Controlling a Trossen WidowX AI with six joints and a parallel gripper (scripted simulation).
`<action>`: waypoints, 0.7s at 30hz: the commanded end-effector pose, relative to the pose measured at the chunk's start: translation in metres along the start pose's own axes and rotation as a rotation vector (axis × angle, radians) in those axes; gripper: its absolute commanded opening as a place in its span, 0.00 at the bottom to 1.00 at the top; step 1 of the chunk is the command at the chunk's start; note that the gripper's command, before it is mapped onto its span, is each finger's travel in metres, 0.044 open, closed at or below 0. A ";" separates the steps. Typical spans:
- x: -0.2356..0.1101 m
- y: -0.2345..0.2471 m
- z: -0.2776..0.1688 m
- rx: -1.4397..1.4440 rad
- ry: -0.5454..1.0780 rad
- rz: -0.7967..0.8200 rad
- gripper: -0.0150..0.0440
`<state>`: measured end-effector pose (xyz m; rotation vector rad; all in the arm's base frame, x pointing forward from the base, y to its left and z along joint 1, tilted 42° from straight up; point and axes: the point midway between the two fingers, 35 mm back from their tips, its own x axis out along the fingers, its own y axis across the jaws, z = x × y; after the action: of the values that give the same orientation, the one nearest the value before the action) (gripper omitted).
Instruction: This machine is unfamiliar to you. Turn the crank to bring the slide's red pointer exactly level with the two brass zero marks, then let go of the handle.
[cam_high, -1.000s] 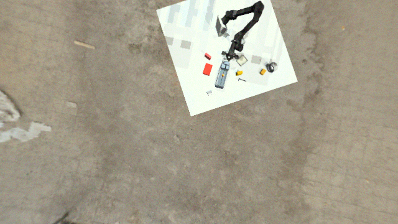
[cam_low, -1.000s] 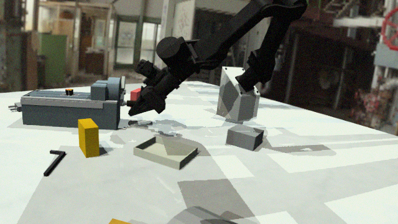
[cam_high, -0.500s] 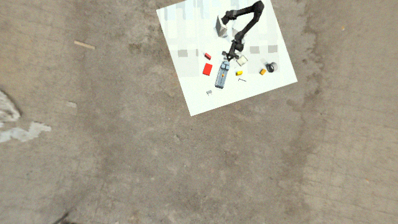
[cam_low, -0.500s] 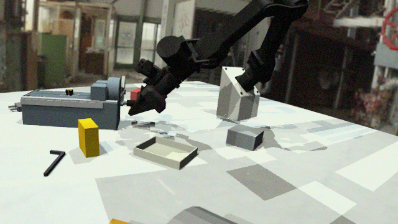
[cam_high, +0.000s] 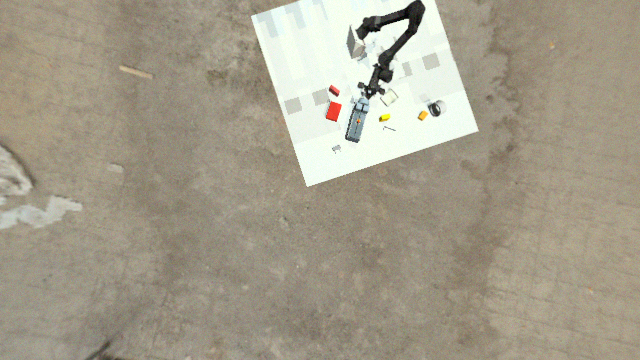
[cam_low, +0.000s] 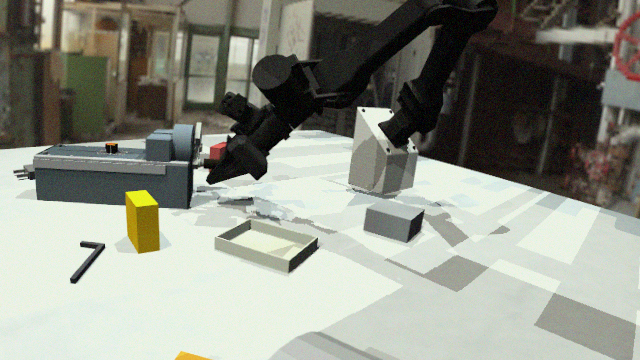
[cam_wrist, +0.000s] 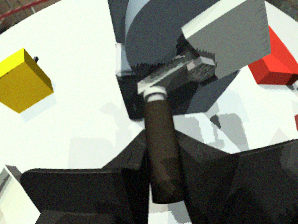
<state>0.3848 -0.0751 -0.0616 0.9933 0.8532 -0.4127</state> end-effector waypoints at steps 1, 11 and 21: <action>-0.005 0.006 0.005 0.000 -0.008 0.016 0.25; -0.010 0.008 0.009 -0.001 -0.008 0.016 0.25; -0.017 0.009 0.016 -0.001 -0.008 0.016 0.25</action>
<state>0.3872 -0.0805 -0.0469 0.9979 0.8473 -0.4065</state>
